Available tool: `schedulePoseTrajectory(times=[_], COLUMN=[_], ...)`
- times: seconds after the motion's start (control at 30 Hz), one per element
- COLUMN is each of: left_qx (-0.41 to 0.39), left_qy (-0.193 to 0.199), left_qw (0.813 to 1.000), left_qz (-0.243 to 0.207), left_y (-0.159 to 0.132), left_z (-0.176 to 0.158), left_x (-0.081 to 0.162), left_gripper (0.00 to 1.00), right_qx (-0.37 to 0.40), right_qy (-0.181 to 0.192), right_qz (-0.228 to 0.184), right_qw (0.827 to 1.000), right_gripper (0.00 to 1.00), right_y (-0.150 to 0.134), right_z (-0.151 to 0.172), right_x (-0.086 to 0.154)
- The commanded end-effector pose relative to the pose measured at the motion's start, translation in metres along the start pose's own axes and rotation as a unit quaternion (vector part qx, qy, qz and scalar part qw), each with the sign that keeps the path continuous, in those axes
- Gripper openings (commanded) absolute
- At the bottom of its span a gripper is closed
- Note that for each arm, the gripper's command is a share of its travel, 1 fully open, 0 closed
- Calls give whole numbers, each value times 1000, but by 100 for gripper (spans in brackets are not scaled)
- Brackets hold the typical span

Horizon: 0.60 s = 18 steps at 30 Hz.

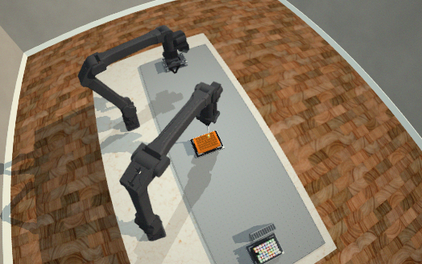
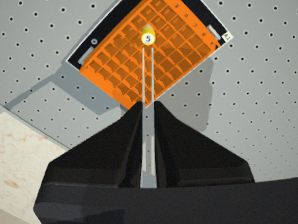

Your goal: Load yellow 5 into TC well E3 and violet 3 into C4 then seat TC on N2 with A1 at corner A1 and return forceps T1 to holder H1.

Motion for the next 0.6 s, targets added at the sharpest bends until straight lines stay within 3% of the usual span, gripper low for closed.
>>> schedulePoseTrajectory(times=[0.0,0.57], left_qx=[0,0], left_qy=[1,1], left_qw=[1000,1000], left_qz=[-19,-19], left_y=[8,8], left_z=[0,0], left_x=[14,14], left_gripper=[100,100], right_qx=[0,-1], right_qy=[-7,-9], right_qz=[-26,-32], right_qw=[1000,999], right_gripper=[7,7], right_y=[-1,2], right_z=[-7,-8], right_x=[29,34])
Point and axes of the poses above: on each arm, the point where the finger pads meet when closed, its own x axis back along the fingers, its own z axis across the jaws, y = z × x, the point moved 2 cm from there along x, back along the fingers, and after that the axes turned 13 degrees about x, right-handed, at the moved point
